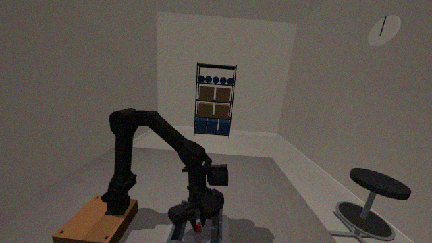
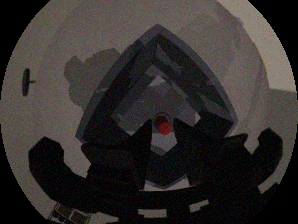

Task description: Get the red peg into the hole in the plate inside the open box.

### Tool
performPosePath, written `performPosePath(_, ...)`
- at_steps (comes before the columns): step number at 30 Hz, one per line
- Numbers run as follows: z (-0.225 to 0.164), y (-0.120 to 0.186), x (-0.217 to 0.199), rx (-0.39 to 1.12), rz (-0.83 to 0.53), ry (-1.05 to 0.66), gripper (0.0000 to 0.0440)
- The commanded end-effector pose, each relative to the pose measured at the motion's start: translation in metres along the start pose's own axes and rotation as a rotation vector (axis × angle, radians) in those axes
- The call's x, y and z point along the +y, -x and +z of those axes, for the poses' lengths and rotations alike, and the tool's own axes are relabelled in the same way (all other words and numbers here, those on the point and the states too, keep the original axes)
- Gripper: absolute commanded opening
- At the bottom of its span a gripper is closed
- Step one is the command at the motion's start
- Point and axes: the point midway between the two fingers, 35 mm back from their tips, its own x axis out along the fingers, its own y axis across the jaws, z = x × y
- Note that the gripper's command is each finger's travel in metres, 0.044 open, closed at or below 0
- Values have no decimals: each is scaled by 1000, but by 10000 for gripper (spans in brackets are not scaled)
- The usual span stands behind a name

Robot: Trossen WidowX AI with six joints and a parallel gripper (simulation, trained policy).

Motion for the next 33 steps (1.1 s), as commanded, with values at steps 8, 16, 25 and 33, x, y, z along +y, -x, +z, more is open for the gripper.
performPosePath(8, 21, -1, 13, 9, -11, 60, 120)
performPosePath(16, 36, -5, 20, 35, -21, 90, 101)
performPosePath(25, 50, -12, 21, 72, -36, 112, 79)
performPosePath(33, 62, -18, 17, 94, -45, 122, 67)
